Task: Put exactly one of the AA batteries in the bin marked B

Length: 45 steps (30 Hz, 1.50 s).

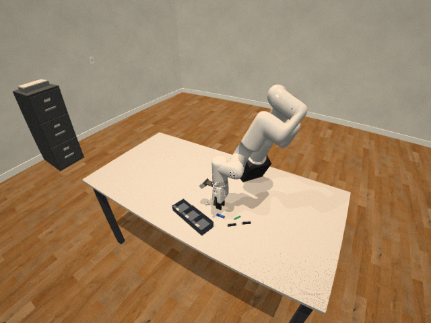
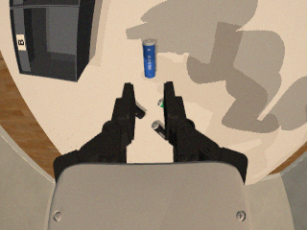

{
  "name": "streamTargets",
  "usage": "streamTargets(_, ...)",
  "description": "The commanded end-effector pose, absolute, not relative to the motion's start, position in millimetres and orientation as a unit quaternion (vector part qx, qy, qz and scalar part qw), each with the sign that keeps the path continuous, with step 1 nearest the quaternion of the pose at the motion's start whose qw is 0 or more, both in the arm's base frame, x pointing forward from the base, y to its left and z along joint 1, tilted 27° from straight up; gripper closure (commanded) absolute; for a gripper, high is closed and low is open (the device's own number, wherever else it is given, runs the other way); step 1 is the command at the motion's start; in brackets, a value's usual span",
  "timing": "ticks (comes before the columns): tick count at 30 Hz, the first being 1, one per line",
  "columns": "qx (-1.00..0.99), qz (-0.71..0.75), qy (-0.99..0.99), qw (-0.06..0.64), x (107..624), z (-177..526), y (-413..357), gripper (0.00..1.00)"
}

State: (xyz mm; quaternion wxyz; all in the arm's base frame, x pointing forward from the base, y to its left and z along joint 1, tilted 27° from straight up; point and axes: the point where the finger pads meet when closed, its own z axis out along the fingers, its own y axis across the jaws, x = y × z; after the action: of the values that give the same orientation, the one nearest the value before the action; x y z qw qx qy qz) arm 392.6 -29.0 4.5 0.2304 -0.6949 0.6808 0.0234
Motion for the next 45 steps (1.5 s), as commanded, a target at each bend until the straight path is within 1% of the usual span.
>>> streamTargets(1, -0.695, 0.022, 0.681, 0.231, 393.5, 5.3, -29.6, 0.72)
streamTargets(8, -0.695, 0.022, 0.681, 0.231, 396.9, -5.3, -25.4, 0.72)
streamTargets(21, -0.695, 0.022, 0.681, 0.231, 411.6, -50.1, -7.9, 0.72)
streamTargets(45, -0.695, 0.022, 0.681, 0.231, 414.4, -60.9, -3.5, 0.72)
